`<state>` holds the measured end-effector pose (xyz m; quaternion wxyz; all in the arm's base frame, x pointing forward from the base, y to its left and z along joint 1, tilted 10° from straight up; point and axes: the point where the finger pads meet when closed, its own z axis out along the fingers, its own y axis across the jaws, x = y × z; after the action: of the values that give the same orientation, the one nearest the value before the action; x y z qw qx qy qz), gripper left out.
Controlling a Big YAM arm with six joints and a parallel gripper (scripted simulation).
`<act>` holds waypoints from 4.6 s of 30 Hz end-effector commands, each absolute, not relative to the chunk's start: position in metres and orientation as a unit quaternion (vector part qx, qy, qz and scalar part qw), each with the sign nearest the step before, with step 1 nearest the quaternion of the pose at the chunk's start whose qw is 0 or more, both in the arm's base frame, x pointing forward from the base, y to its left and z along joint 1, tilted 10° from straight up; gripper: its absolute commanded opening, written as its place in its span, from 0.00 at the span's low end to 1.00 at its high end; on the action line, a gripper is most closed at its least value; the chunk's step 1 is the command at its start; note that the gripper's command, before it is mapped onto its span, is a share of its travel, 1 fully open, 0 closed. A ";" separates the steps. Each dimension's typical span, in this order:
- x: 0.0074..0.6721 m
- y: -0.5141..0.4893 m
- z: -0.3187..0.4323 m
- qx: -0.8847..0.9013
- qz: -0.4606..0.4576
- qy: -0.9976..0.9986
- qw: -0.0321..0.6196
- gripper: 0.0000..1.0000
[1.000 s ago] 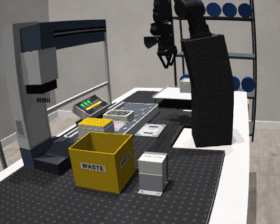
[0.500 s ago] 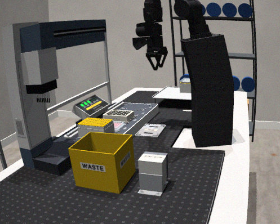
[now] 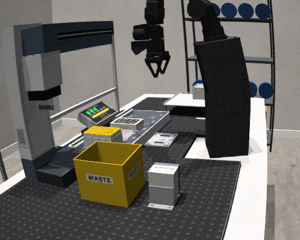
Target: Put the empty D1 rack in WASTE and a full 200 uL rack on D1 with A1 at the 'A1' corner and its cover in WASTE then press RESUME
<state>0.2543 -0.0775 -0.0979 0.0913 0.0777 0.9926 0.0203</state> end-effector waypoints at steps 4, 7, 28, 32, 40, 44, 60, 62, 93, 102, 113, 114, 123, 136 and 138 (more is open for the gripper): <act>0.253 -0.084 -0.091 0.116 0.019 0.989 0.092 1.00; 0.252 -0.072 -0.091 0.104 0.019 0.990 0.089 1.00; 0.277 0.007 -0.086 0.104 0.020 0.990 0.093 1.00; 0.277 0.027 -0.089 0.105 0.019 0.991 0.086 1.00; 0.283 0.057 -0.087 0.104 0.019 0.991 0.086 1.00; 0.282 0.063 -0.088 0.104 0.019 0.991 0.085 1.00; 0.275 0.056 -0.090 0.113 0.017 0.990 0.079 1.00; 0.275 0.056 -0.090 0.113 0.016 0.990 0.079 1.00; 0.292 0.104 -0.085 0.104 0.019 0.991 0.087 1.00; 0.293 0.133 -0.084 0.105 0.017 0.991 0.084 1.00; 0.294 0.128 -0.085 0.113 0.018 0.990 0.084 1.00; 0.294 0.128 -0.085 0.113 0.018 0.990 0.084 1.00; 0.294 0.128 -0.085 0.112 0.018 0.990 0.084 1.00; 0.294 0.128 -0.085 0.112 0.018 0.990 0.084 1.00; 0.294 0.128 -0.085 0.112 0.018 0.990 0.084 1.00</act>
<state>0.2916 0.1296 -0.0808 0.0897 0.1014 0.9905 0.0222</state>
